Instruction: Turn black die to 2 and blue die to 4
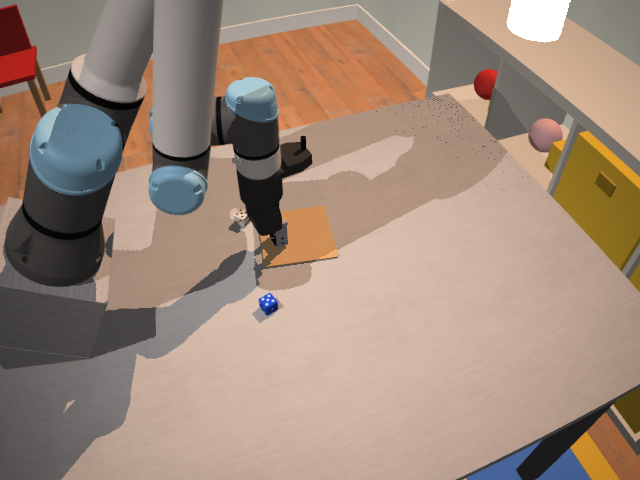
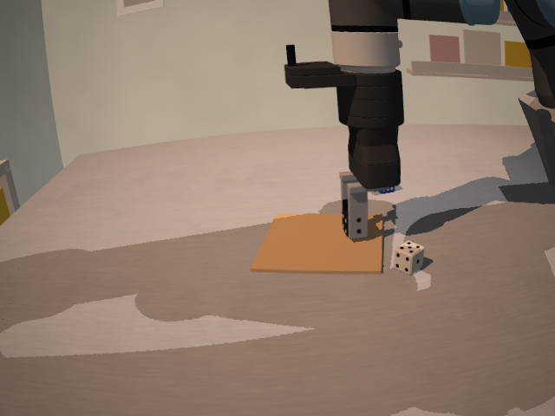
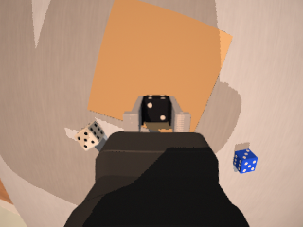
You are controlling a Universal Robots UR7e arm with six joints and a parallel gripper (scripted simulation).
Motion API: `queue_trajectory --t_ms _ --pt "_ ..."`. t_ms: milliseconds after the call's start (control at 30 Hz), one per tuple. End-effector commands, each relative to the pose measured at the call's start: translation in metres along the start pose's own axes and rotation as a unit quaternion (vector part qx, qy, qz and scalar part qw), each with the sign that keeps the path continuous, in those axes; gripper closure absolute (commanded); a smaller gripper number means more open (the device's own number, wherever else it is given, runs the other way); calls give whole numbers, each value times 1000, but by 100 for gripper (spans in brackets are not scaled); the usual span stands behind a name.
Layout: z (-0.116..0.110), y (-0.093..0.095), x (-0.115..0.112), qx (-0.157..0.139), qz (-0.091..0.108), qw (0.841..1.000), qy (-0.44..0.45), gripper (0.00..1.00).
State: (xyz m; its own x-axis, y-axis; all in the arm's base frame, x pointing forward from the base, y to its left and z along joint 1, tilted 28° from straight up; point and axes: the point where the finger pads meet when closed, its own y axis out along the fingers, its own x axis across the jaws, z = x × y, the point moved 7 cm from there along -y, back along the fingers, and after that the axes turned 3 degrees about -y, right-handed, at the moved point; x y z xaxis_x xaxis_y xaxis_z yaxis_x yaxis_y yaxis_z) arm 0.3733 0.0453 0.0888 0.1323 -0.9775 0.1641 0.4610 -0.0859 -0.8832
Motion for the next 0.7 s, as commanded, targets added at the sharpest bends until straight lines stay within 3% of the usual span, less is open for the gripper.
queue_trajectory --t_ms 0,667 --pt "0 1 0 0 0 1000 0 51" --pt "0 3 0 0 0 1000 0 51"
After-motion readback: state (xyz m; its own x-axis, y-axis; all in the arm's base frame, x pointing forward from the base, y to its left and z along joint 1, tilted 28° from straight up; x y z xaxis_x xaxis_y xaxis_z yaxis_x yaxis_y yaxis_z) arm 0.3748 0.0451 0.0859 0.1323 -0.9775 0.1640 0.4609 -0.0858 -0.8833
